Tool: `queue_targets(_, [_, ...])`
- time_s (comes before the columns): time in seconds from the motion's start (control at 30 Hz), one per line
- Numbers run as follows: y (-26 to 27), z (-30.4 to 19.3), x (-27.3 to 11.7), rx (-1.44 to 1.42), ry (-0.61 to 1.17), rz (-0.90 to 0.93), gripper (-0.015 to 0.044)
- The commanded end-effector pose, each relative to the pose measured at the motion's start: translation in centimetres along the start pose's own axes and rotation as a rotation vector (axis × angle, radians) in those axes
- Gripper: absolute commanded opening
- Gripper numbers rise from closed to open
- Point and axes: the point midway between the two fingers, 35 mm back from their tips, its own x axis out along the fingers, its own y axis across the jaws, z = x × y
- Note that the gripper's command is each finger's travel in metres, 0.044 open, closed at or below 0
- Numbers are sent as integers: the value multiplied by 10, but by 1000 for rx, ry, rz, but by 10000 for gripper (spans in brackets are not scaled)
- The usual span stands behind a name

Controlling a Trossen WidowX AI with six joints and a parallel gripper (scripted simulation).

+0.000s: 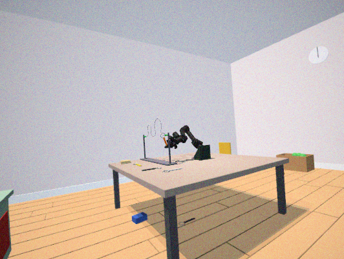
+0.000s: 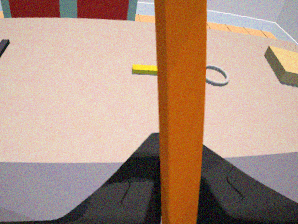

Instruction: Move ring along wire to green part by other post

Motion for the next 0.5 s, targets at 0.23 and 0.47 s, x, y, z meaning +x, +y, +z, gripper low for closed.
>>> queue_targets(0.23, [26,2,-5,98,14,50,-150])
queue_targets(0.47, [36,3,-7,120,17,60,-150])
